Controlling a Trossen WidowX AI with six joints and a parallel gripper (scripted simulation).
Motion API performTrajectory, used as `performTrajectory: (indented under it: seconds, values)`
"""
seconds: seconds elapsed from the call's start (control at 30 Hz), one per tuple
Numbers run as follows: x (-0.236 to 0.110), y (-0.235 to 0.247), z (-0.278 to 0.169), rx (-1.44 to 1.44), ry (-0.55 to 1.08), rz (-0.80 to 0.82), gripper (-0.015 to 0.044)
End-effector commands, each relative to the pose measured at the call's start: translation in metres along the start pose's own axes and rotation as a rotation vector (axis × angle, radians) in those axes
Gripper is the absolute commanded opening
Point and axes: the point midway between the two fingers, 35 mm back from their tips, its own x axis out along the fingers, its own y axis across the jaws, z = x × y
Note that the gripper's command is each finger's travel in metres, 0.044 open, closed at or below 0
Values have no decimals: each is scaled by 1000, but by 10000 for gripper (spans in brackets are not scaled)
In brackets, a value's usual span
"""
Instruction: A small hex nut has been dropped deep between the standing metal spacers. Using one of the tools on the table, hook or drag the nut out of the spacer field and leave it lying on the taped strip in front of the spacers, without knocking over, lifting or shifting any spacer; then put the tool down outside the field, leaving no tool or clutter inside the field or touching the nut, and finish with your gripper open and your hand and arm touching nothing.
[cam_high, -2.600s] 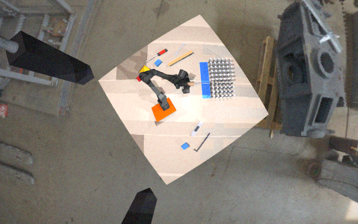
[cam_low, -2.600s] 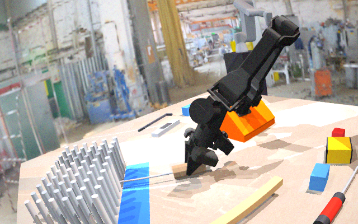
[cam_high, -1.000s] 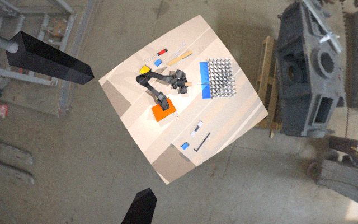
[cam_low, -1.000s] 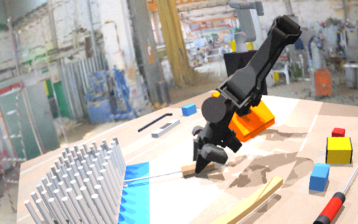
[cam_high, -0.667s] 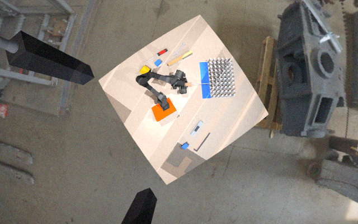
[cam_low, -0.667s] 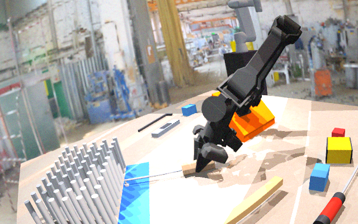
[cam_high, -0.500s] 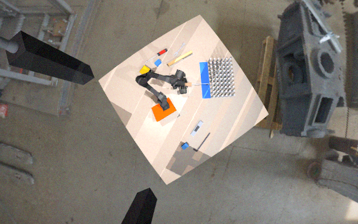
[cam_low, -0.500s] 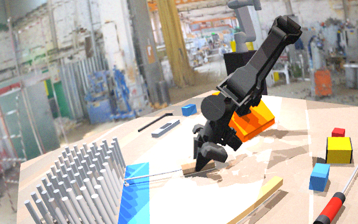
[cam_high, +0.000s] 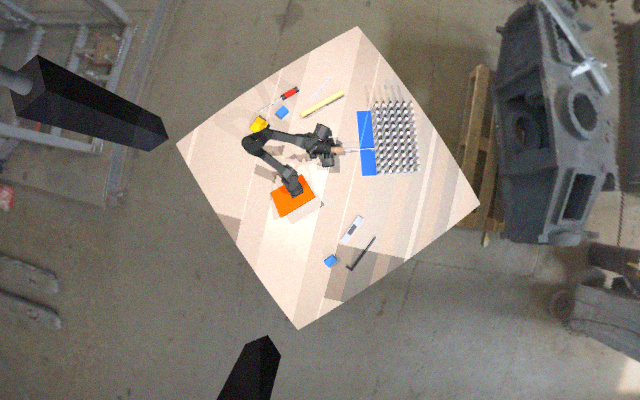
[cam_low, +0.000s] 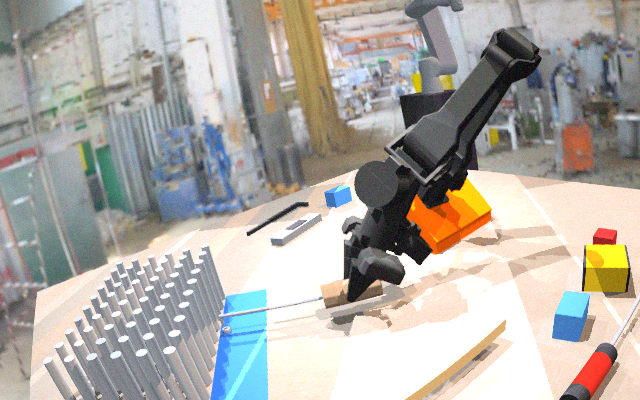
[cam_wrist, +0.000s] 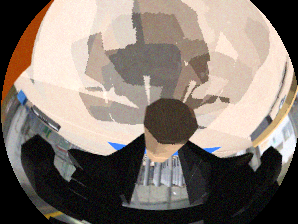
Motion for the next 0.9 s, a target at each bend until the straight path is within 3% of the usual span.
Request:
performTrajectory:
  seconds: [0.0,0.63,0.87]
  values:
    - [-4,-4,-5,-6,10,-12,0]
    - [-34,2,26,0,9,-7,0]
    - [-44,0,12,-4,8,4,0]
